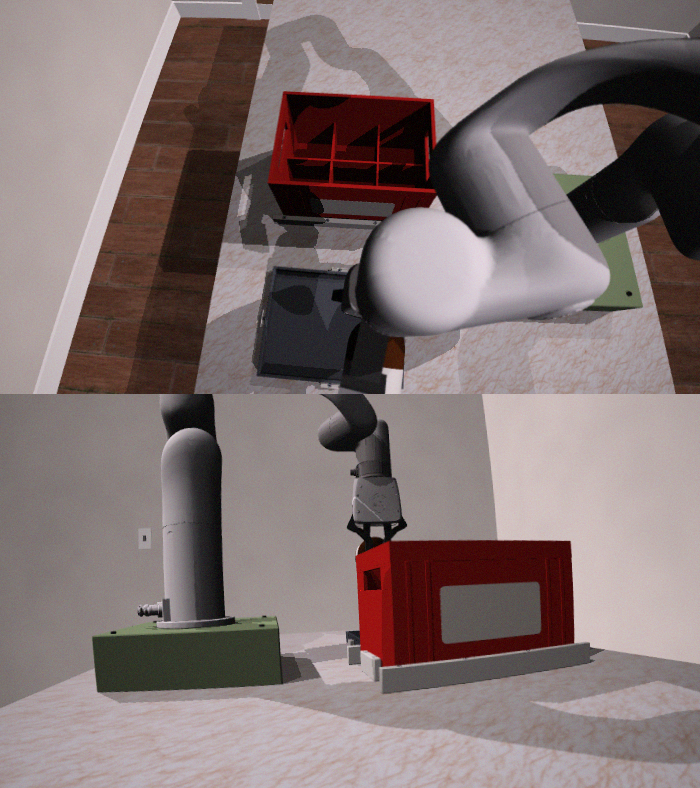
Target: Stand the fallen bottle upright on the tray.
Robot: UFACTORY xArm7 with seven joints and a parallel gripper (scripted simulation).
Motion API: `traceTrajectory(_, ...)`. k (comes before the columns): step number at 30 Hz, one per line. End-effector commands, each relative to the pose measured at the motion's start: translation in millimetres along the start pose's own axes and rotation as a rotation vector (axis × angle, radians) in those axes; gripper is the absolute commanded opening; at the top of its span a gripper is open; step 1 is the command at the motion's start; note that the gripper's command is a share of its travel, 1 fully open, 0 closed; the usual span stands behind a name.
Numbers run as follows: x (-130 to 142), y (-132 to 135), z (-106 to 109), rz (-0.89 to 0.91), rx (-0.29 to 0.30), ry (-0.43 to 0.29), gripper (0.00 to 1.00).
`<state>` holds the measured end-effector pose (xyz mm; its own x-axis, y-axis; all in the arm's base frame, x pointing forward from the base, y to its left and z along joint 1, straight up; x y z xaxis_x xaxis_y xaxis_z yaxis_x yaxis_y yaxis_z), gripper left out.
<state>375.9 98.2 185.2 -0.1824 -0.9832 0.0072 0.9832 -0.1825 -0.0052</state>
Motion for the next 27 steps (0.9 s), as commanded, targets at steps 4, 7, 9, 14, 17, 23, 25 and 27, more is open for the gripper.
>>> traceTrajectory(4, -0.5, 1.1, 1.5, 0.057, 0.004, 0.002, 0.0)
traceTrajectory(7, -0.5, 1.1, 1.5, 0.105, 0.004, 0.002, 0.0)
traceTrajectory(9, -0.5, 1.1, 1.5, 0.137, 0.004, 0.002, 0.0)
traceTrajectory(14, -0.5, 1.1, 1.5, 0.204, 0.004, 0.001, 0.0)
traceTrajectory(17, -0.5, 1.1, 1.5, 0.22, 0.004, 0.001, 0.0)
traceTrajectory(23, -0.5, 1.1, 1.5, 0.235, 0.004, 0.001, 0.0)
traceTrajectory(25, -0.5, 1.1, 1.5, 0.236, 0.004, 0.001, 0.0)
traceTrajectory(27, -0.5, 1.1, 1.5, 0.236, 0.004, 0.001, 0.0)
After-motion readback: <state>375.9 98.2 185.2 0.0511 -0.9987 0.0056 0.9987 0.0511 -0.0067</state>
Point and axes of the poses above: the point where the finger pads meet when closed, its own z axis back along the fingers, its own y axis across the jaws, x = y × z, the point moved 6 cm from there along z, back along the fingers, and after that the axes turned 7 degrees about z, right-handed, at the moved point
